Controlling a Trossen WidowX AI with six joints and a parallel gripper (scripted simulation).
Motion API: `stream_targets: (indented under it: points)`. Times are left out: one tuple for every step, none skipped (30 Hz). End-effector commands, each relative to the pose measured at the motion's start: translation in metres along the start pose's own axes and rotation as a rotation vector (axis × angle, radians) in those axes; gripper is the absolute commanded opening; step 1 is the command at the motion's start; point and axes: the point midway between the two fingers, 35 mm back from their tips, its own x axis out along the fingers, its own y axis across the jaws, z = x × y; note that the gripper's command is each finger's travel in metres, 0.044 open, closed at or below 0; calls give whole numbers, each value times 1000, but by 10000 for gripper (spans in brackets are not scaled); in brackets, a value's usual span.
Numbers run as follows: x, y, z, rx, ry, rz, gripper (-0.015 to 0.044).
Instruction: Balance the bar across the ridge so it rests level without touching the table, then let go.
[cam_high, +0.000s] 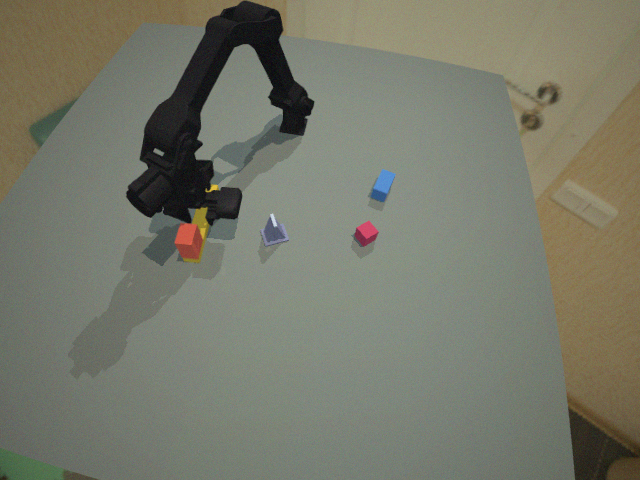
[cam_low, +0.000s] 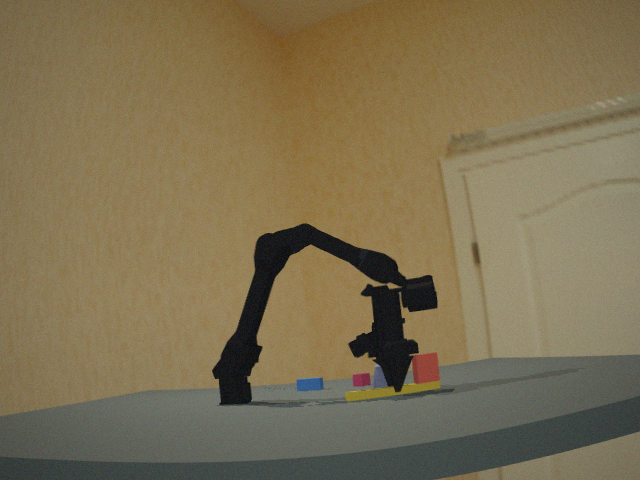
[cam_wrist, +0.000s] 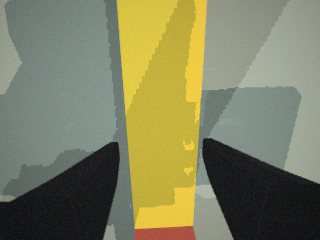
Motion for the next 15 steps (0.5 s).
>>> stream_targets:
  points:
    - [0, 0, 0, 0, 0, 1, 151]
    - [0, 0, 0, 0, 0, 1, 144]
    - [0, 0, 0, 0, 0, 1, 138]
    - [0, 0, 0, 0, 0, 1, 131]
    - [0, 0, 0, 0, 0, 1, 124]
    - [0, 0, 0, 0, 0, 1, 118]
    - [0, 0, 0, 0, 0, 1, 111]
    - [0, 0, 0, 0, 0, 1, 104]
    - [0, 0, 0, 0, 0, 1, 78]
    - [-2, 0, 0, 0, 0, 1, 52]
    - [-4, 0, -1, 0, 0, 1, 25]
    - [-6, 1, -1, 0, 0, 1, 0]
    - [-9, 1, -1, 1, 0, 1, 0]
    - [-11, 1, -2, 1, 0, 0, 0]
    - [-14, 1, -2, 1, 0, 0, 0]
